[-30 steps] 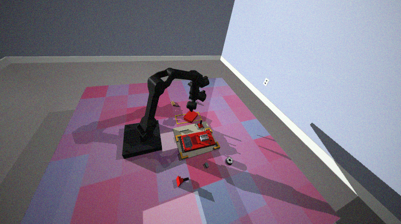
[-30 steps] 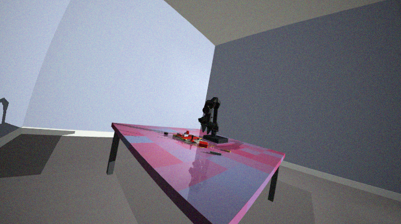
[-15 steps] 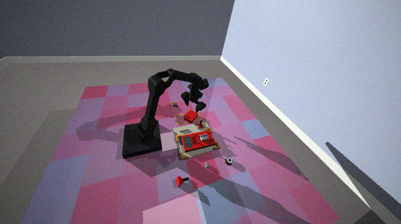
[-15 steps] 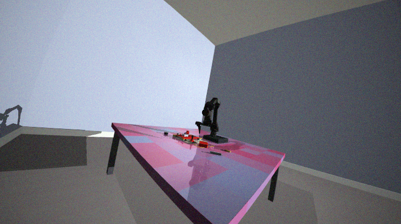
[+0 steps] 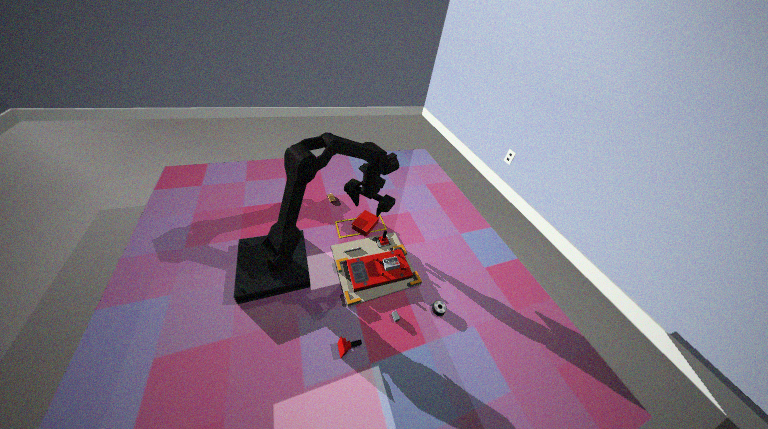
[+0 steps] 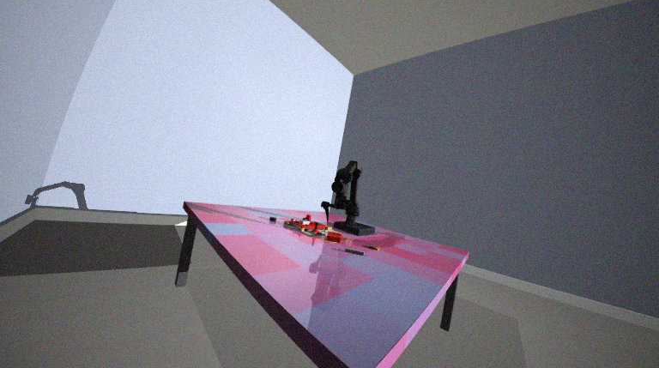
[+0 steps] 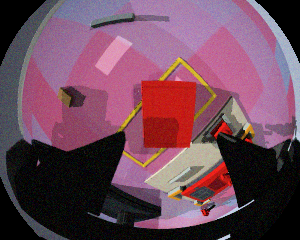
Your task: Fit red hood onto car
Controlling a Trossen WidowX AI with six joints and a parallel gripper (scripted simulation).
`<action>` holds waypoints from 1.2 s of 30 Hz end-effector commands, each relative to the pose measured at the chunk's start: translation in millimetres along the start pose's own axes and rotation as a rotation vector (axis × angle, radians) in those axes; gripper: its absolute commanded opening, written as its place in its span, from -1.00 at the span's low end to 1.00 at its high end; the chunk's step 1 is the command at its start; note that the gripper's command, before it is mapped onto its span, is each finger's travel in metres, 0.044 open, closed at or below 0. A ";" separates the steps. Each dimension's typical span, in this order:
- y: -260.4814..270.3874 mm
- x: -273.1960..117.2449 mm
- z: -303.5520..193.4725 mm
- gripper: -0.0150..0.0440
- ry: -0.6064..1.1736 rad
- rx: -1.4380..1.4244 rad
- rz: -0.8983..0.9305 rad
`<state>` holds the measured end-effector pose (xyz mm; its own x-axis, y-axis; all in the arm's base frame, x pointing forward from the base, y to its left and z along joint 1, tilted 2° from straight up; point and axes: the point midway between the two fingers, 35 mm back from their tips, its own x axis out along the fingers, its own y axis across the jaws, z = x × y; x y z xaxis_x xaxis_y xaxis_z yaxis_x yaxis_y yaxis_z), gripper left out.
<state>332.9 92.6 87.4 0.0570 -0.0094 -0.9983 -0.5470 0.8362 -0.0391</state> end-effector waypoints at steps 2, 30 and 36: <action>0.5 5.6 -0.5 1.00 0.004 -0.004 0.002; 0.2 31.3 1.3 1.00 0.004 -0.004 0.002; 0.2 36.9 1.3 1.00 0.004 -0.004 0.002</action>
<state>337.3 93.5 55.6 0.0602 -0.0085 -0.9982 -0.5475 0.8358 -0.0402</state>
